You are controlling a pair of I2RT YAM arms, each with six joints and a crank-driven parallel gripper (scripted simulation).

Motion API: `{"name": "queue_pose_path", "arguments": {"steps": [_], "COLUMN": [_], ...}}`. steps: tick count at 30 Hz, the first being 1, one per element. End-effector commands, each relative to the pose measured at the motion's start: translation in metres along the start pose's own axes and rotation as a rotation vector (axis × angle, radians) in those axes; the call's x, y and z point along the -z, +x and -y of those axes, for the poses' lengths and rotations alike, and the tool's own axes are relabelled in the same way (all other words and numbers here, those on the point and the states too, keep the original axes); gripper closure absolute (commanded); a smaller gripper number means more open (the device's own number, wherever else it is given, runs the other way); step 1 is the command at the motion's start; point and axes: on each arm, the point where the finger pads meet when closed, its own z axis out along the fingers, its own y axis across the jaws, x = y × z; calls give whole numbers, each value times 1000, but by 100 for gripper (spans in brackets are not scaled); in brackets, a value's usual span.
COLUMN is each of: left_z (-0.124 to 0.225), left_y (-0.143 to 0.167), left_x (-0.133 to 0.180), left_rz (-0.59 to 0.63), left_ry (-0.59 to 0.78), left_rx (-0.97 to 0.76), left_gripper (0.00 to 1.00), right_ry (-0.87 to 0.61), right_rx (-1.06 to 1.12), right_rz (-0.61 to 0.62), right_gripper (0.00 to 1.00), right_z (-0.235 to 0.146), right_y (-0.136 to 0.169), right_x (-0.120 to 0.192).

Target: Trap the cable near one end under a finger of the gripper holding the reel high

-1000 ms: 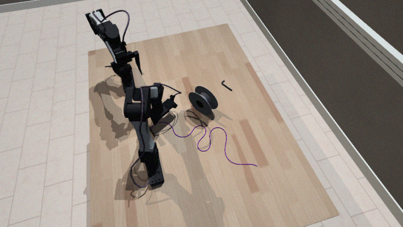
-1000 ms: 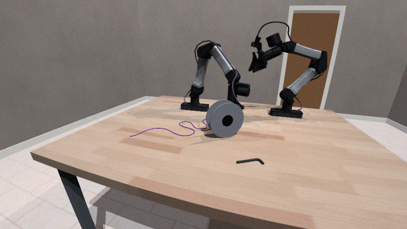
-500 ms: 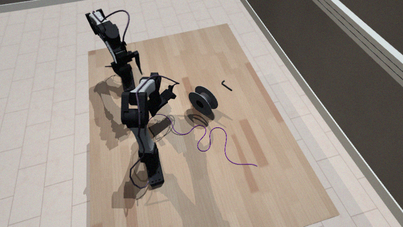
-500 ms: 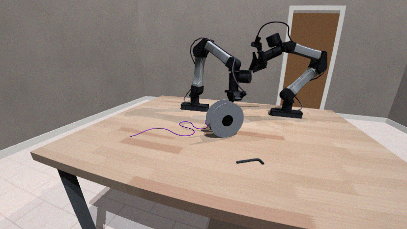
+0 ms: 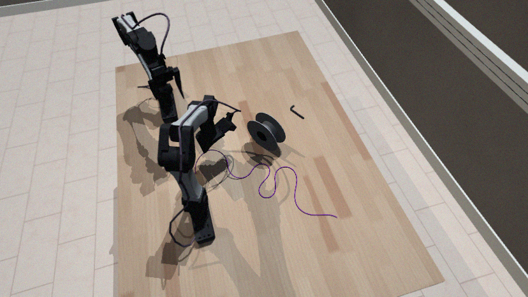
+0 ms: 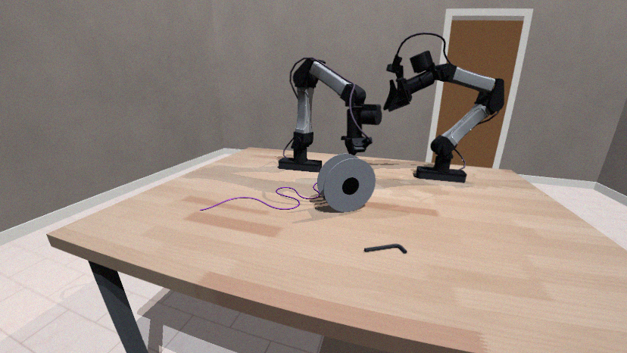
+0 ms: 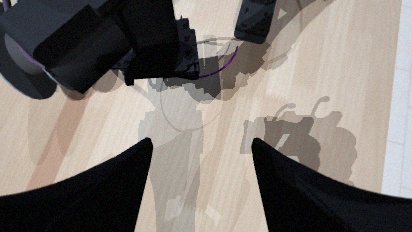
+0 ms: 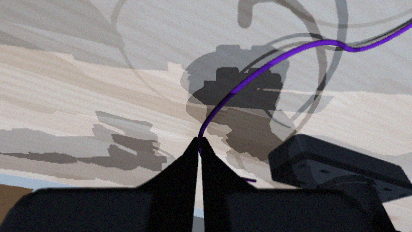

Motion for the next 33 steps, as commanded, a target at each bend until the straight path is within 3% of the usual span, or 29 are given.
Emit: {"name": "queue_pose_path", "arguments": {"steps": [1,6,11,15,19,25,29,33], "left_z": [-8,-37,-97,-125,-181,-250,-277,-286], "left_y": [-16,-47,-85,-92,-74,-19,10,20], "left_x": [-3,-19,-52,-70,-105,-138,-145,-146], "left_rz": [56,149,272,299,273,197,170,163], "left_ry": [-39,-144,-297,-326,-338,-298,-280,-276], "left_rx": [-1,0,1,-6,-10,25,52,64], "left_gripper": [25,25,25,25,25,25,25,25], "right_ry": [-90,-199,-352,-413,-535,-692,-761,-789], "right_rx": [-23,-133,-332,-434,-641,-943,-1077,-1124], "right_rz": [66,139,257,304,414,564,627,648], "right_gripper": [100,100,100,100,100,100,100,100], "right_z": [3,28,71,91,137,215,252,264], "right_y": [-19,-53,-106,-131,-185,-252,-280,-291], "right_x": [12,21,36,42,59,78,83,85]}}
